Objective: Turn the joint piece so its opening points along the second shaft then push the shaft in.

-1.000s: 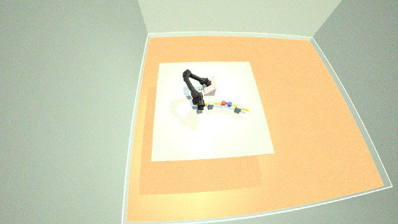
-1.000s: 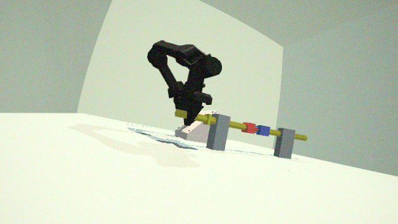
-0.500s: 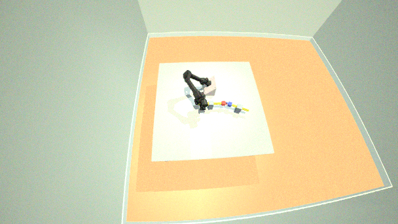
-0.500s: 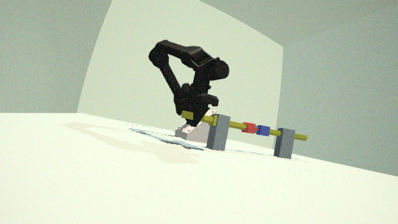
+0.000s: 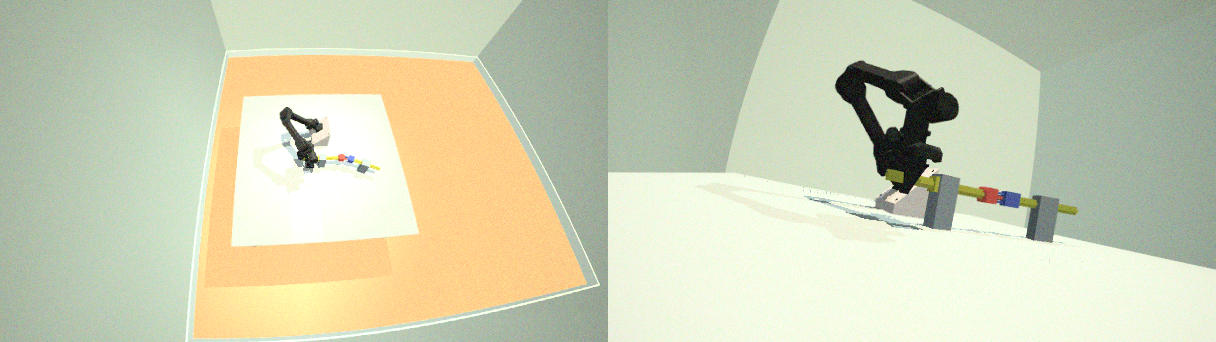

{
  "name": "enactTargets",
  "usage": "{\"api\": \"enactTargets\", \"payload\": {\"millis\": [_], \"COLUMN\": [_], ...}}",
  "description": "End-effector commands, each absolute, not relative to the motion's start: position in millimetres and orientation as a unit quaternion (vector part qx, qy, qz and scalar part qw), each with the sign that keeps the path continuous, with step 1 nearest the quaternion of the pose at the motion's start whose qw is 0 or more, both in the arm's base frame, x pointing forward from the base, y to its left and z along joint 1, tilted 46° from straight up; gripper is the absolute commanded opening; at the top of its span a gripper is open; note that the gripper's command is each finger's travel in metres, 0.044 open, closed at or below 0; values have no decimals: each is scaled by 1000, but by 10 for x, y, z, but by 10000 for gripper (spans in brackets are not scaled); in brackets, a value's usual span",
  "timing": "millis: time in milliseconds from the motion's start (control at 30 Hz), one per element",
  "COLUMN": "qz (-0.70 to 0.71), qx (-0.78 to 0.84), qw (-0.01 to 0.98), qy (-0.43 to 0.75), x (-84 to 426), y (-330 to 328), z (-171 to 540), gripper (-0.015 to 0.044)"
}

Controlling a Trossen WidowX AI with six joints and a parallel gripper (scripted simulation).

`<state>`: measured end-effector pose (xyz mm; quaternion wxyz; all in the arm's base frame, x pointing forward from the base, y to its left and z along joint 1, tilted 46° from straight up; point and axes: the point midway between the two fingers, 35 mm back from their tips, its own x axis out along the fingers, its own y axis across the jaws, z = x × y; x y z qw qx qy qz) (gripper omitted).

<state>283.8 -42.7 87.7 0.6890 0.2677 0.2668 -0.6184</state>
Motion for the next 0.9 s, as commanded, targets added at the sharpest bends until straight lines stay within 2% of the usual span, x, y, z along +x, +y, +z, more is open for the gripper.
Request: {"api": "enactTargets", "payload": {"millis": [0,133,600,867], "qz": [-618,-618,-618,-618], "qx": [268,268,268,268], "qw": [689,689,689,689], "qy": [267,267,267,267], "x": [2839,2839,2839,2839], "y": [-426,-426,-426,-426], "z": [880,880,880,880], "gripper": [67,67,434,440]}}
